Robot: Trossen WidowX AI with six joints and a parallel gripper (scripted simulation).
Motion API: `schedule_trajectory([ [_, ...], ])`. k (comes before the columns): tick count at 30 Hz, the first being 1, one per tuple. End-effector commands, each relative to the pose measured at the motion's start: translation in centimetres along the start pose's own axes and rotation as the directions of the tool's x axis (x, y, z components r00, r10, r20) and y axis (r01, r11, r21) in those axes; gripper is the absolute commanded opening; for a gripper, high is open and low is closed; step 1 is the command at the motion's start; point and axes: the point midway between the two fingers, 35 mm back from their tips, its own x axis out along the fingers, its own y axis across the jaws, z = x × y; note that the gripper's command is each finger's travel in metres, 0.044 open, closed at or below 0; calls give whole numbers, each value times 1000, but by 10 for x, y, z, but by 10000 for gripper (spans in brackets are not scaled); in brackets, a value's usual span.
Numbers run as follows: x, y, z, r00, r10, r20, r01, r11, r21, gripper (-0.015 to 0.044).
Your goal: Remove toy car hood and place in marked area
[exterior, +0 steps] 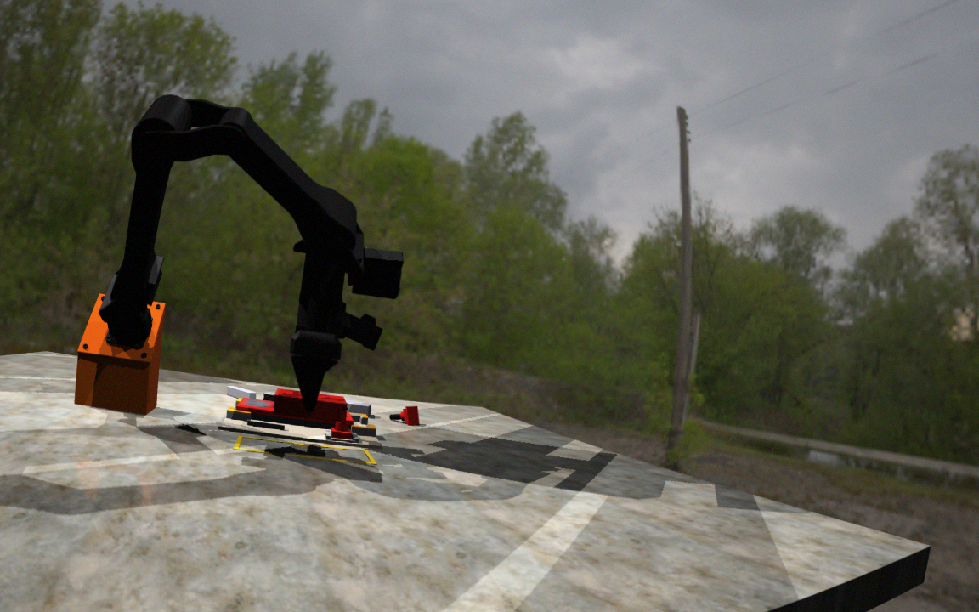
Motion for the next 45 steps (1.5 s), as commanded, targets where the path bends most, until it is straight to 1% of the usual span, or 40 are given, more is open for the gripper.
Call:
schedule_trajectory([
  [1, 5, 0, -2, 1000, -7, -3, 7, 1000, -11, 0],
  [33, 30, -2, -4, 1000, -13, -2, 13, 1000, -11, 0],
  [45, 33, -2, -4, 1000, -13, -2, 13, 1000, -11, 0],
])
